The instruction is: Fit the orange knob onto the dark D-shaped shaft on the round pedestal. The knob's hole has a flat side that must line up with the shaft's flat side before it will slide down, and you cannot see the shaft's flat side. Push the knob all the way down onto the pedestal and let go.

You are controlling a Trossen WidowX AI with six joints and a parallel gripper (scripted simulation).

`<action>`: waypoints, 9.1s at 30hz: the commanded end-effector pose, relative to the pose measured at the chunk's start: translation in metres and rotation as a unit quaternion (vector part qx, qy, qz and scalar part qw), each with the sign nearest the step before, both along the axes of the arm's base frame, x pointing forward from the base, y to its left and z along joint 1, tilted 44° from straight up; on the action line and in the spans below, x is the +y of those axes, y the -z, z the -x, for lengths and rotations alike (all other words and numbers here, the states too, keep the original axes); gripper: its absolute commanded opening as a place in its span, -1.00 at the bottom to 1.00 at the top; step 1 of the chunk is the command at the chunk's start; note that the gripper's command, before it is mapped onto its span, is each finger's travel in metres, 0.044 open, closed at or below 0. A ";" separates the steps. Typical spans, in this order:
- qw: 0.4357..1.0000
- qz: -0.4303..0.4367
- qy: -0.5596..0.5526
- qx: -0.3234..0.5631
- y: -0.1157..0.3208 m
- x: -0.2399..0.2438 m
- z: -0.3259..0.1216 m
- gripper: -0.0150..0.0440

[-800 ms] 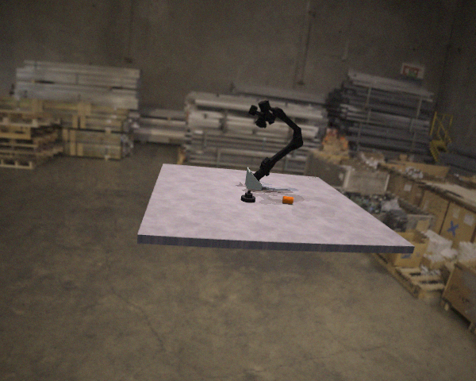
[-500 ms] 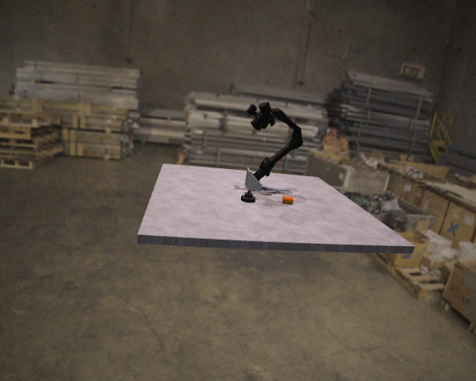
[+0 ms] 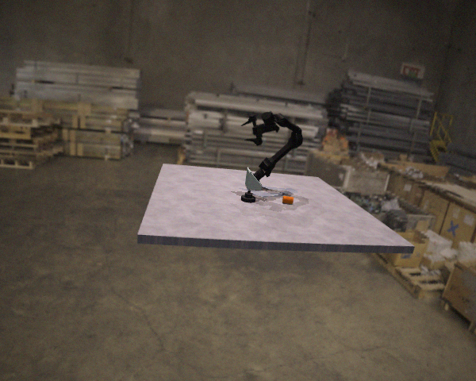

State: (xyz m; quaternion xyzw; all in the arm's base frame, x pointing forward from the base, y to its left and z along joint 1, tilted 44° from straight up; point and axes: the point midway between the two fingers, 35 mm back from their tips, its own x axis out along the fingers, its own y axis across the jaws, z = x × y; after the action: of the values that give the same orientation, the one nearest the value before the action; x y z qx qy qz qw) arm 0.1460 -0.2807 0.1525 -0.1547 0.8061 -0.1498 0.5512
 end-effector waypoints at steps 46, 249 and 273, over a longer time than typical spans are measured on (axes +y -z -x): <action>0.586 -0.292 0.751 0.085 0.030 0.398 -0.147 1.00; 0.690 0.042 0.660 -0.294 -0.003 0.468 -0.148 0.39; 0.690 0.042 0.660 -0.294 -0.003 0.468 -0.148 0.48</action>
State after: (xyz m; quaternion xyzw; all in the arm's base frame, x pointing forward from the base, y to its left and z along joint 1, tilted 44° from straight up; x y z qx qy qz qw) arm 0.2936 0.1881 0.1555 0.4463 0.4898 -0.5465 0.5121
